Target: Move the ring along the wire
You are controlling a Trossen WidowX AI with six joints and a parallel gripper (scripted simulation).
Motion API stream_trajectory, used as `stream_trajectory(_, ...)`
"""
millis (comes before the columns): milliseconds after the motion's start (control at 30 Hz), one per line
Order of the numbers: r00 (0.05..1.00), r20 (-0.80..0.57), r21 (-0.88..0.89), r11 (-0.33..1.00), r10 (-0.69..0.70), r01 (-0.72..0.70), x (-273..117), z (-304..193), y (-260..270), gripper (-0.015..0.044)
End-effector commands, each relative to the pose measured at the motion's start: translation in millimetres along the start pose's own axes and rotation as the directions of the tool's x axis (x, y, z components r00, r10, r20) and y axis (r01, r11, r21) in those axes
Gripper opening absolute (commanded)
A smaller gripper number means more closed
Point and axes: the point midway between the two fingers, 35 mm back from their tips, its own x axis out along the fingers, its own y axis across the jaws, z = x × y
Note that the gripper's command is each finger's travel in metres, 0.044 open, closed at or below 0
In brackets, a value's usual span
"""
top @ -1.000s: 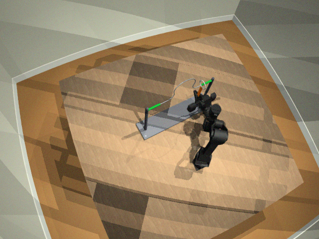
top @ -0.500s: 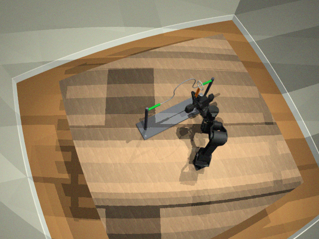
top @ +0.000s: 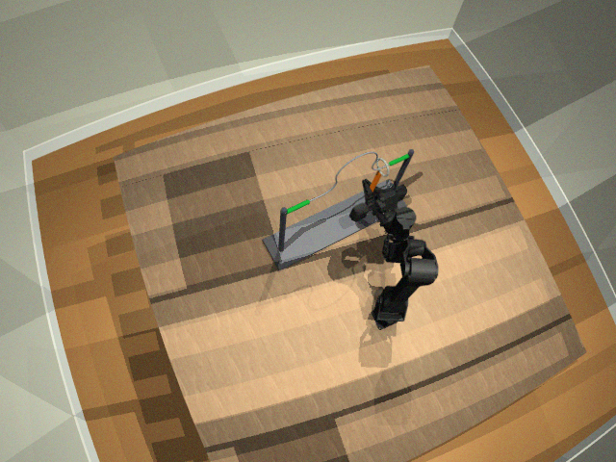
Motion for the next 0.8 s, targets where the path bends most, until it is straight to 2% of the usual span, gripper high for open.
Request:
stream_trajectory(0, 1.0, 0.006, 0.038, 0.999, -0.003, 0.003, -0.3, 1.7, 9.0, -0.015)
stream_trajectory(767, 1.0, -0.005, 0.445, 0.896, 0.007, -0.004, -1.3, 19.6, 81.8, -0.015)
